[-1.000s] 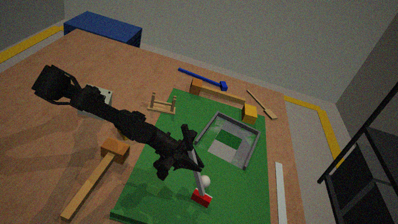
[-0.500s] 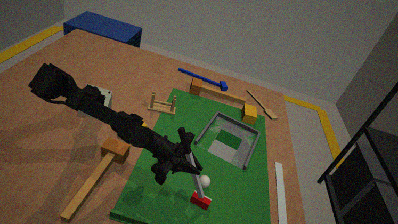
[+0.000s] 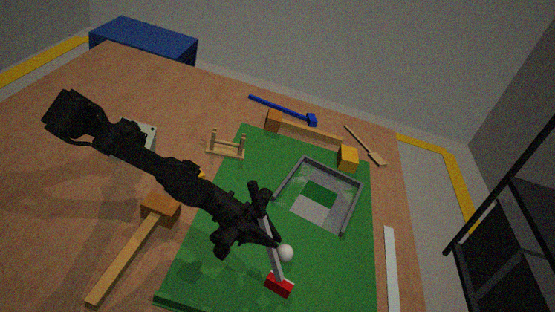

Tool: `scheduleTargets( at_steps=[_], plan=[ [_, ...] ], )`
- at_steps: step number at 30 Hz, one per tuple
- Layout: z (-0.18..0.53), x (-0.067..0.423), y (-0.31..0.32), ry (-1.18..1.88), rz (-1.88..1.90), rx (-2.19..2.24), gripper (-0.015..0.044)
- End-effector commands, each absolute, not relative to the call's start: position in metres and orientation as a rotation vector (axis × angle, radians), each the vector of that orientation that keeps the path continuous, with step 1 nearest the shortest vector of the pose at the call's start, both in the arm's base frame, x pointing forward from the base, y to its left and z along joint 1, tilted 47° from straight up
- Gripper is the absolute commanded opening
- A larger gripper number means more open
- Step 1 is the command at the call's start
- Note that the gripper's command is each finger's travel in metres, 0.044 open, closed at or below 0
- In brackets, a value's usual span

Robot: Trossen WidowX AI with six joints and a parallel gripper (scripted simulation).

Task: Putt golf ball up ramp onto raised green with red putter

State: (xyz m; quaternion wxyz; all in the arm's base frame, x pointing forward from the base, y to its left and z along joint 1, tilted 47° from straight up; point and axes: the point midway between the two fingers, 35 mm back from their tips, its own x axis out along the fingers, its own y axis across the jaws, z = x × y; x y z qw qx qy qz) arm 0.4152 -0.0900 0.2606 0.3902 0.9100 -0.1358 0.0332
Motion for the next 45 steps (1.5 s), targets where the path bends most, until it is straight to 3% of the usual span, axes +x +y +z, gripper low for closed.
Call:
scheduleTargets(
  at_steps=[1, 9, 22, 45],
  plan=[
    [0.232, 0.431, -0.063, -0.313, 0.076, 2.318, 0.0],
    [0.169, 0.444, -0.002, -0.317, 0.076, 2.322, 0.0],
    [0.208, 0.441, 0.042, -0.317, 0.075, 2.325, 0.0],
    [0.203, 0.442, 0.039, -0.313, 0.068, 2.325, 0.0]
  ],
)
